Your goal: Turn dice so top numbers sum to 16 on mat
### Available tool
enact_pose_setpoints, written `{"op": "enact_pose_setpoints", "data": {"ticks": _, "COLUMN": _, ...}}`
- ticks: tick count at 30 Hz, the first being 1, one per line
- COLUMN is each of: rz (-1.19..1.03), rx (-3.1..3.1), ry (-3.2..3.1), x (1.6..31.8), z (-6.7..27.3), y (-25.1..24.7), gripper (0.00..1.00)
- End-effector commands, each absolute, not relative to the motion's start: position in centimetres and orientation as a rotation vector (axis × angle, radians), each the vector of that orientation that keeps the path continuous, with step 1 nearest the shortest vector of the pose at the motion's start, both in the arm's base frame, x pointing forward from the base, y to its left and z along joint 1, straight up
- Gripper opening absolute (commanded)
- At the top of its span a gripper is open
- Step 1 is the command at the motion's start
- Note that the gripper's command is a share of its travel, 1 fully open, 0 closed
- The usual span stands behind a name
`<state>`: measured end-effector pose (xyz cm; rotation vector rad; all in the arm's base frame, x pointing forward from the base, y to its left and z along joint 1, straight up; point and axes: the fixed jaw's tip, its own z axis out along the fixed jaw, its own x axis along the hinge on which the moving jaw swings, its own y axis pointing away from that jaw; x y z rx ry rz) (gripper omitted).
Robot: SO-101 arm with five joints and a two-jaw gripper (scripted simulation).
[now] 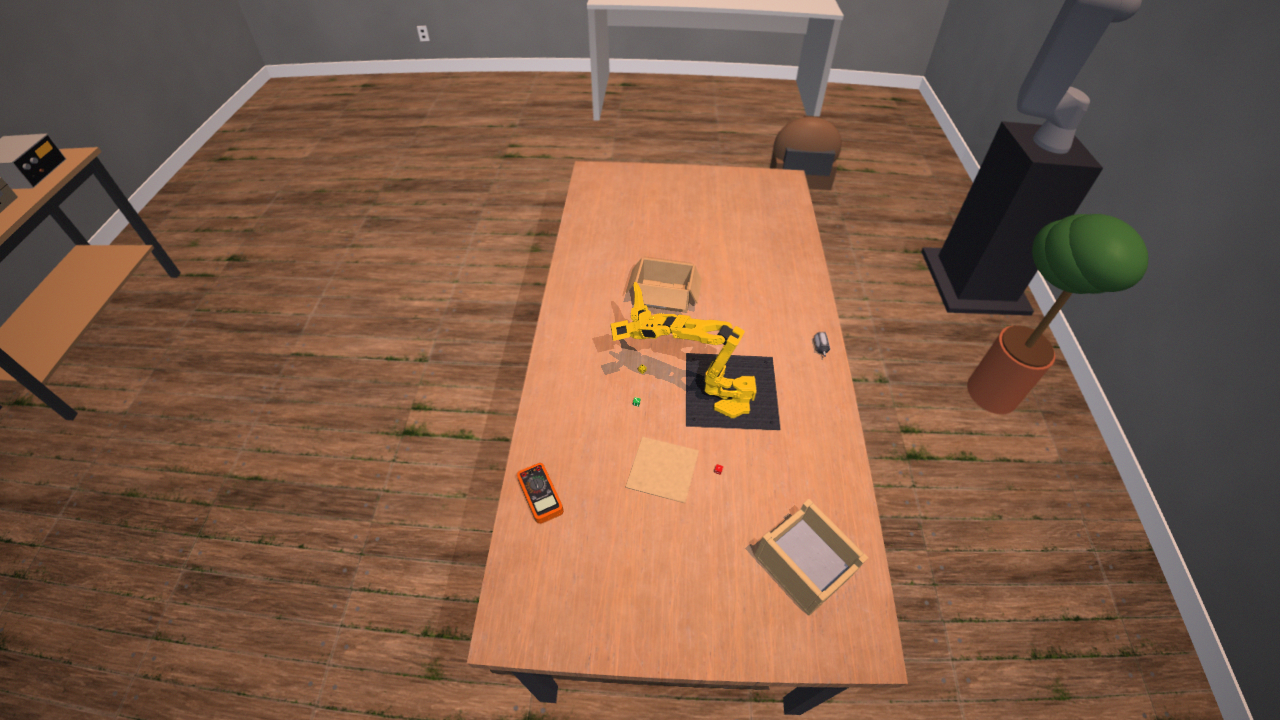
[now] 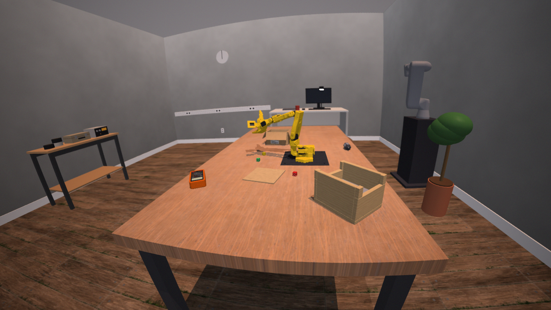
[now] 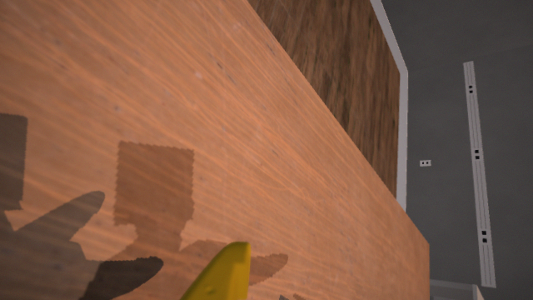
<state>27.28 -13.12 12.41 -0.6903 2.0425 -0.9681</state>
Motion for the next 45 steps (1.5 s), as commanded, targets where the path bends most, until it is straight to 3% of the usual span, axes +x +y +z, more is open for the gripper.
{"op": "enact_pose_setpoints", "data": {"ticks": 1, "rz": -0.896, "rx": -0.630, "ry": 2.097, "x": 26.6, "z": 11.6, "y": -12.7, "gripper": 0.93}}
{"op": "enact_pose_setpoints", "data": {"ticks": 7, "rz": -0.786, "rx": -0.513, "ry": 2.175, "x": 25.8, "z": 10.5, "y": -12.0, "gripper": 0.84}}
{"op": "enact_pose_setpoints", "data": {"ticks": 22, "rz": -0.301, "rx": 0.200, "ry": 2.497, "x": 20.6, "z": 5.2, "y": -8.8, "gripper": 0.41}}
{"op": "enact_pose_setpoints", "data": {"ticks": 33, "rz": -0.180, "rx": 0.472, "ry": 2.564, "x": 18.7, "z": 3.8, "y": -7.7, "gripper": 0.27}}
{"op": "enact_pose_setpoints", "data": {"ticks": 45, "rz": -0.157, "rx": 0.506, "ry": 2.590, "x": 18.1, "z": 3.3, "y": -7.3, "gripper": 0.25}}
